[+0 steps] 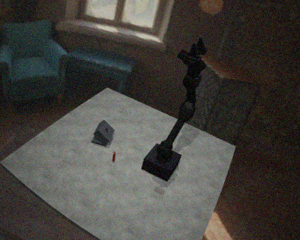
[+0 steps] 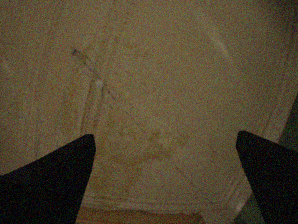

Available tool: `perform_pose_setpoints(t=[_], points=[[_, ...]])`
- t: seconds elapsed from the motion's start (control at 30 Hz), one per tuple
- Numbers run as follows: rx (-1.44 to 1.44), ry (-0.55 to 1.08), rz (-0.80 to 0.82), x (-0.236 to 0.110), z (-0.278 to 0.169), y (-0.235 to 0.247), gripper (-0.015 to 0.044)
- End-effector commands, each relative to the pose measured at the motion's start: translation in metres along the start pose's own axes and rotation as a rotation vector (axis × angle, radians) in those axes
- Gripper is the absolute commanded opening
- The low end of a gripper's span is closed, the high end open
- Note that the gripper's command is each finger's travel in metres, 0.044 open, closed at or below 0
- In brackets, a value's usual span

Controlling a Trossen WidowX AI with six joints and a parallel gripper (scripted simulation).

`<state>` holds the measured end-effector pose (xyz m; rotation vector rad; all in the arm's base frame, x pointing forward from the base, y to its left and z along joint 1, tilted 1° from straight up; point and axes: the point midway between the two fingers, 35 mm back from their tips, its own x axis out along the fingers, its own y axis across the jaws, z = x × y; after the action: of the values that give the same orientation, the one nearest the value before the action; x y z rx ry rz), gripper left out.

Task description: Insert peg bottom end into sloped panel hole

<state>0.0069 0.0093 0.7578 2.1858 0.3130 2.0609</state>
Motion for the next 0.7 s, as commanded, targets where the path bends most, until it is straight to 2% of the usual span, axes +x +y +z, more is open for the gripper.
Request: perform_pose_setpoints(t=[0.0,0.03,0.33,0.67], points=[[-0.005,-0.001,-0.005,0.000,0.000,-0.002,0.0426],[-0.020,-0.004,-0.022,0.001,0.001,-0.009,0.0440],[-0.281,-0.047,-0.313,-0.003,0.027,-0.123,0.0440],[-0.550,-0.082,-0.652,-0.038,0.082,-0.236,0.0440]])
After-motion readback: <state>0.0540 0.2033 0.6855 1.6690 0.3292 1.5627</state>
